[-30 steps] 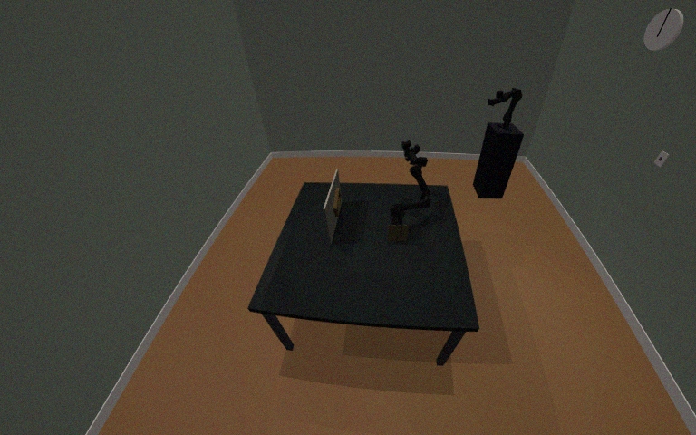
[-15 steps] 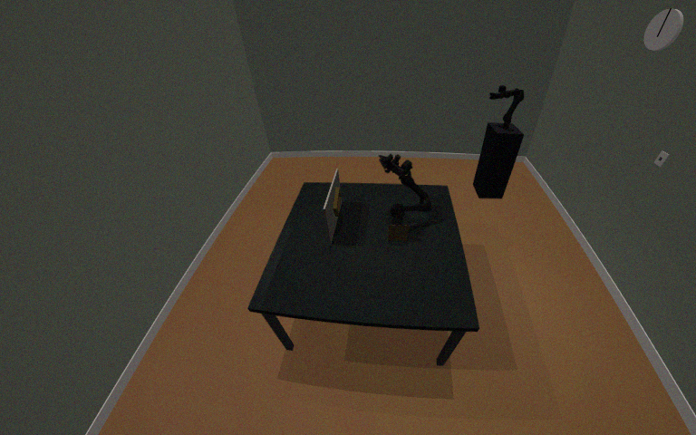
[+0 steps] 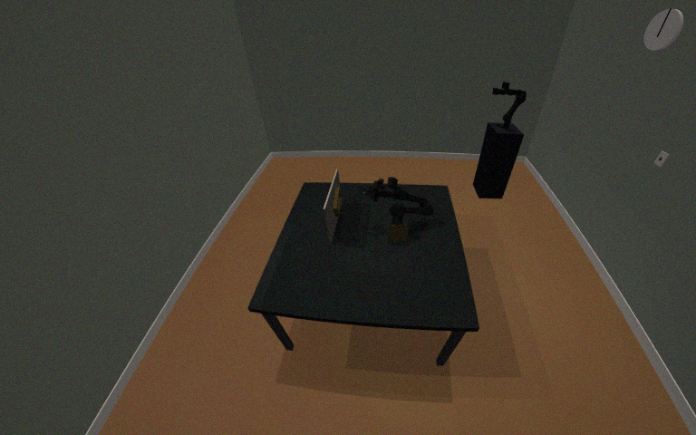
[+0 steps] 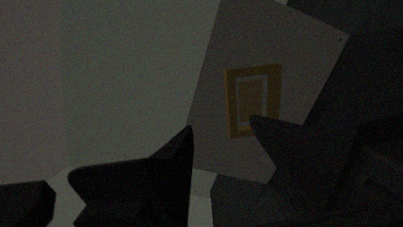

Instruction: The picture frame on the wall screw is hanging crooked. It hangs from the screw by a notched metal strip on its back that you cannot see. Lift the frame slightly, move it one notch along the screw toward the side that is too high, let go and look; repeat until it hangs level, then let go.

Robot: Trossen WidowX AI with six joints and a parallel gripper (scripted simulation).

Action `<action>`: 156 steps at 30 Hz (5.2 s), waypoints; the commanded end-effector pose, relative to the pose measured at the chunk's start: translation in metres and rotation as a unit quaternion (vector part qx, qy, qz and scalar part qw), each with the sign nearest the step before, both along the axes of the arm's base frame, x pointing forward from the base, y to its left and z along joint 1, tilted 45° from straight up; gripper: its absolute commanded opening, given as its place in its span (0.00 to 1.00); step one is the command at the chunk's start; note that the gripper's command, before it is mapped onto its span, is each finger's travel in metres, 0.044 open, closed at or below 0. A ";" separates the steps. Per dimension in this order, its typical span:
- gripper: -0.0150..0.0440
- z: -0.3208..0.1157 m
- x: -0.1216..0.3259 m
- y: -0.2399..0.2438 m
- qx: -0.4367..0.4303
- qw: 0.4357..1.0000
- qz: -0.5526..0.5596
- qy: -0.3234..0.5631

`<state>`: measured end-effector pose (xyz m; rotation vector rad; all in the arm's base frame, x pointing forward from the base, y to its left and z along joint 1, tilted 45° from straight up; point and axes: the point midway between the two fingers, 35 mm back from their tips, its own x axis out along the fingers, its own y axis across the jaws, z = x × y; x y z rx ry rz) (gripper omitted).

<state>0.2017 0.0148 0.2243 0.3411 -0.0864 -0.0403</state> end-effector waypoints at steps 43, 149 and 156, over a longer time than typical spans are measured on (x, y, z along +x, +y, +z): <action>0.69 -0.032 0.005 0.002 0.018 0.999 0.002 0.034; 0.69 -0.051 0.146 -0.039 0.017 0.999 0.002 0.028; 0.69 -0.051 0.146 -0.039 0.017 0.999 0.002 0.028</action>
